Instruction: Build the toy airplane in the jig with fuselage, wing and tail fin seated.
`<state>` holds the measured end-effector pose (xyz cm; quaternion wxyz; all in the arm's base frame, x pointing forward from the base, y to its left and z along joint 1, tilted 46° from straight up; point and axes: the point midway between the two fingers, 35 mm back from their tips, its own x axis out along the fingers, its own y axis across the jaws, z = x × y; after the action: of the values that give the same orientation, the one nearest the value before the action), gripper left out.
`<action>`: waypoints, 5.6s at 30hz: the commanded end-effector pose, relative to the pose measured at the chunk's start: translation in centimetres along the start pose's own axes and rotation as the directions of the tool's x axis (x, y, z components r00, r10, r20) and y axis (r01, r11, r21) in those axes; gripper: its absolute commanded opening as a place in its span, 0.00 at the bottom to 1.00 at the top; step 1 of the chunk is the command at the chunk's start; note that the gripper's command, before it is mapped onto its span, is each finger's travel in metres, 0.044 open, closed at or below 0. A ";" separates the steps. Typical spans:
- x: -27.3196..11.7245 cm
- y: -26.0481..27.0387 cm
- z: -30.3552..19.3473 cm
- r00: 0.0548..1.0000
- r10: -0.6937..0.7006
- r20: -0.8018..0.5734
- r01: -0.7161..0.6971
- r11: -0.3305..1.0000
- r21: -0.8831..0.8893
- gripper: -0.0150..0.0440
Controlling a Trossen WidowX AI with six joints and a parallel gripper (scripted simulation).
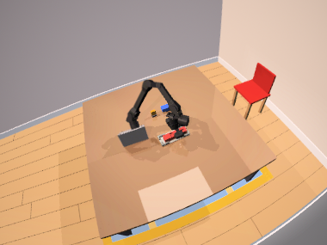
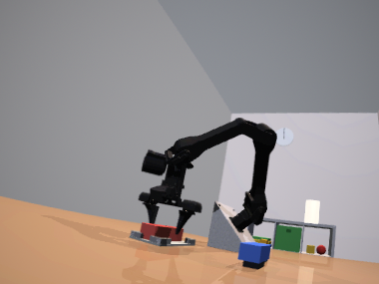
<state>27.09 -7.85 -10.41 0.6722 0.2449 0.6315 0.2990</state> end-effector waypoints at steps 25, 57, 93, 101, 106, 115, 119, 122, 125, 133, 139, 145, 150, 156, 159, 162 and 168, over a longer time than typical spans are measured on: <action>-10.2 -0.4 0.1 1.000 0.000 0.001 0.000 0.997 0.071 1.00; -5.4 27.7 7.8 1.000 0.015 0.003 -0.015 0.997 0.071 1.00; 0.1 27.8 7.8 1.000 0.017 0.004 -0.017 0.997 0.070 1.00; 0.6 27.9 7.8 1.000 0.017 0.004 -0.018 0.997 0.070 0.87; 0.6 27.9 7.8 1.000 0.017 0.004 -0.018 0.997 0.070 0.64; 0.6 27.9 7.8 1.000 0.017 0.004 -0.018 0.997 0.070 0.44; -0.1 27.8 7.9 1.000 0.015 0.004 -0.015 0.997 0.070 0.26; -1.0 27.7 8.1 1.000 0.012 0.004 -0.012 0.997 0.070 0.25; -2.0 27.6 8.2 1.000 0.009 0.004 -0.010 0.997 0.070 0.25; -4.4 27.5 8.5 1.000 0.008 0.010 -0.009 0.996 0.086 0.25; -6.2 27.4 8.5 1.000 0.007 0.009 -0.007 0.996 0.086 0.25; -8.1 27.4 8.4 1.000 0.006 0.007 -0.007 0.997 0.081 0.25; -9.7 27.4 8.2 1.000 0.008 0.005 -0.008 0.997 0.078 0.25; -11.5 27.5 7.8 1.000 0.011 0.003 -0.012 0.997 0.073 0.25; -12.0 27.6 7.8 1.000 0.013 0.002 -0.013 0.997 0.072 0.25; -12.0 27.5 7.8 1.000 0.012 0.002 -0.013 0.997 0.077 0.25; -11.9 26.1 7.9 1.000 0.010 0.005 -0.011 0.990 0.144 0.25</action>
<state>32.04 3.00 17.65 0.6577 0.2848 0.6427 0.2707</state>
